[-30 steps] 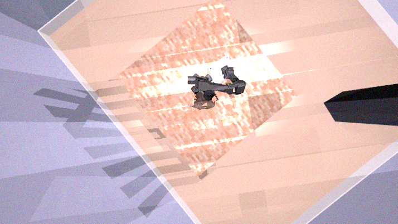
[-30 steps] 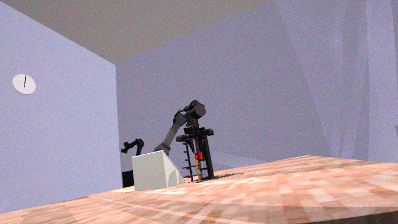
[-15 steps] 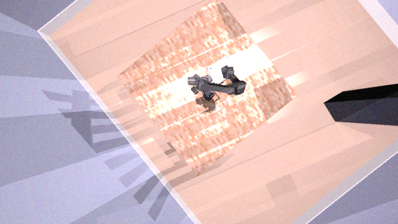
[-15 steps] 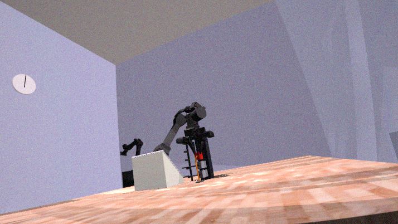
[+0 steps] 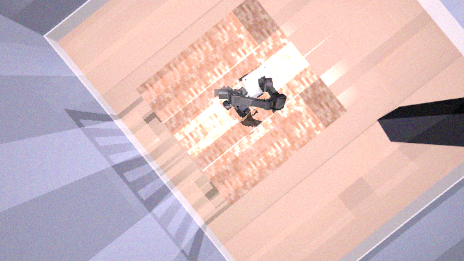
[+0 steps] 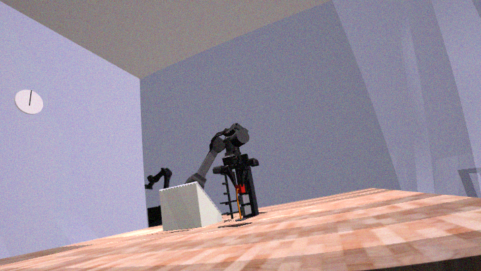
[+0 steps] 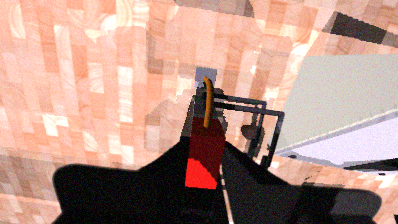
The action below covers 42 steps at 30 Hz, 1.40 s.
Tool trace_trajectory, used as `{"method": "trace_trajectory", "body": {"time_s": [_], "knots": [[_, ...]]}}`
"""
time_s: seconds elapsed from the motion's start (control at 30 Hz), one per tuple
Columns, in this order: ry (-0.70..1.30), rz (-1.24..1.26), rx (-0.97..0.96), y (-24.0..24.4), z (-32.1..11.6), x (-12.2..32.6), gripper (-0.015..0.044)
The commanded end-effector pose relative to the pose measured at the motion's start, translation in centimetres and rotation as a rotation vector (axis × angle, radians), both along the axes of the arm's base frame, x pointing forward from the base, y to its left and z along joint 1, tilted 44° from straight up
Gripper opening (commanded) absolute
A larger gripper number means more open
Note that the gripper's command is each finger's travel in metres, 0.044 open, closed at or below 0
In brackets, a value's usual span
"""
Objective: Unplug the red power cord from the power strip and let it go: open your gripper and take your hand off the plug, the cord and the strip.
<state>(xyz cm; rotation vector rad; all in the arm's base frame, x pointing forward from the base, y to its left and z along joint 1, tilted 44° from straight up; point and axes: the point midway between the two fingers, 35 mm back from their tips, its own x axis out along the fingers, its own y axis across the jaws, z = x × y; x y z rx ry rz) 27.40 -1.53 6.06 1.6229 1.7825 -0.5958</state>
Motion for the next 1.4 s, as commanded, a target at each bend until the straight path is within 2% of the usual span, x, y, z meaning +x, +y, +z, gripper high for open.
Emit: {"method": "trace_trajectory", "body": {"time_s": [0.0, 0.8, 1.0, 1.37], "knots": [[-0.006, -0.002, -0.015, -0.9, -0.6, 0.3, 0.0000], [-0.005, -0.005, -0.017, -4.0, -2.9, 0.9, 0.0000], [0.002, 0.006, -0.009, -3.0, -2.6, 0.6, 0.0157], [-0.002, -0.002, -0.012, -3.5, -2.2, 0.6, 0.0160]]}}
